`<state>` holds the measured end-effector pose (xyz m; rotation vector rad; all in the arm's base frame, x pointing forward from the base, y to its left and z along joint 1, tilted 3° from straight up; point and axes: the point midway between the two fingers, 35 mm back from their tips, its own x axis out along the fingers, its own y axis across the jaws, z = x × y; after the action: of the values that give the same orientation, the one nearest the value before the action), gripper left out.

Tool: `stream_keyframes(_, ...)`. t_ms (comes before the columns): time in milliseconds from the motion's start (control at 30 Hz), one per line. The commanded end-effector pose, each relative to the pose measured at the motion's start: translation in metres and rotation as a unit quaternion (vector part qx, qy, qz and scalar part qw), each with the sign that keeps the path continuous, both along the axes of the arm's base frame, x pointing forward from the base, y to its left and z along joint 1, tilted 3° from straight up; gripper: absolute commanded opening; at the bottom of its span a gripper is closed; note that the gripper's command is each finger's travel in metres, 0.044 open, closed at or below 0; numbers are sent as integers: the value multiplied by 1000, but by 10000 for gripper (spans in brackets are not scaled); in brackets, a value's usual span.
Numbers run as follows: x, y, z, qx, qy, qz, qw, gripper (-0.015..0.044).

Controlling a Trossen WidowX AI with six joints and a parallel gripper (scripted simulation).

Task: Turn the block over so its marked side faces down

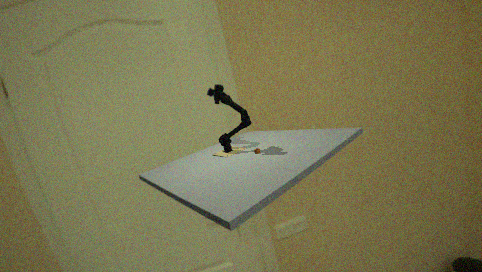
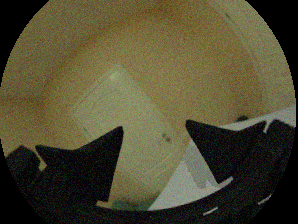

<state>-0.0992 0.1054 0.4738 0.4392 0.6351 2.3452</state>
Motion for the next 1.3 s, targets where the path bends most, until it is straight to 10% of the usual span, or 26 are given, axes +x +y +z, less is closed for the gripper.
stream_keyframes(0,-2,-1,0,2,-2,5,1000,426)
stream_keyframes(600,-77,-239,-43,223,-168,499,820,440)
stream_keyframes(1267,167,-407,-151,478,-182,802,308,440)
